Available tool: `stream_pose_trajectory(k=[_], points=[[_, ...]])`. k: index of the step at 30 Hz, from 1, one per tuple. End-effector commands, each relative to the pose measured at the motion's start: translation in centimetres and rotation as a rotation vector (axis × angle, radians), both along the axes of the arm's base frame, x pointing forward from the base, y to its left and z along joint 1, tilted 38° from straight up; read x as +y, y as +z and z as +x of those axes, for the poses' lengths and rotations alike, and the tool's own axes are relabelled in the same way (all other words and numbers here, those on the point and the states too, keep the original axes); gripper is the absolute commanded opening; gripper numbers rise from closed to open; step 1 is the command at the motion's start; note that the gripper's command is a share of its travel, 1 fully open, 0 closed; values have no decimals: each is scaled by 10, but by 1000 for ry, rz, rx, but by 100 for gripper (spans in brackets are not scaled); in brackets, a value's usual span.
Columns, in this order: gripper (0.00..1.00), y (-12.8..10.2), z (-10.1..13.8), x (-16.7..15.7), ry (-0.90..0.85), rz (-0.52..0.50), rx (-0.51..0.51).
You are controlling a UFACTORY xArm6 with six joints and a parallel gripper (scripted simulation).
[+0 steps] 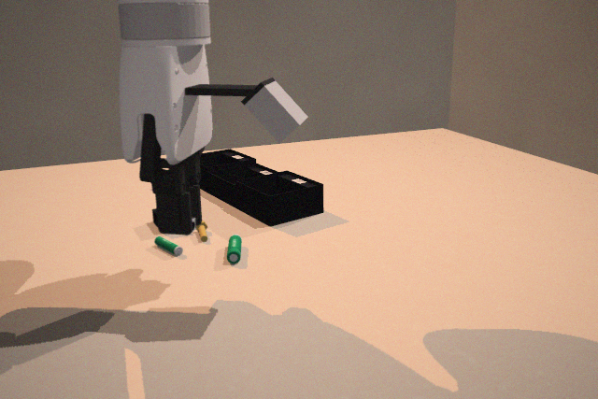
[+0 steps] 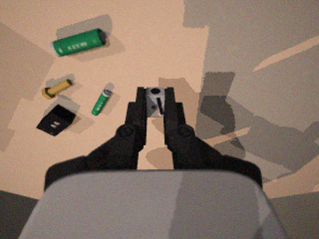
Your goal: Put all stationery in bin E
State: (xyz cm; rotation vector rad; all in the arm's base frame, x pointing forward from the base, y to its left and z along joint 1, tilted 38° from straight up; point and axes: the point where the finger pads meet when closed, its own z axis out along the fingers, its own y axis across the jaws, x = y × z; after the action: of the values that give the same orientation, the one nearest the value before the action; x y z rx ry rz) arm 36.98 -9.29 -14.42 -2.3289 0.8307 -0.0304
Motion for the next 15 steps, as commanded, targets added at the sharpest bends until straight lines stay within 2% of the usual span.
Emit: stream_pose_trajectory(k=[1,15], points=[[0,4,0,-4,-1,-1,-1],[0,8,2,1,-1,-1,-1]])
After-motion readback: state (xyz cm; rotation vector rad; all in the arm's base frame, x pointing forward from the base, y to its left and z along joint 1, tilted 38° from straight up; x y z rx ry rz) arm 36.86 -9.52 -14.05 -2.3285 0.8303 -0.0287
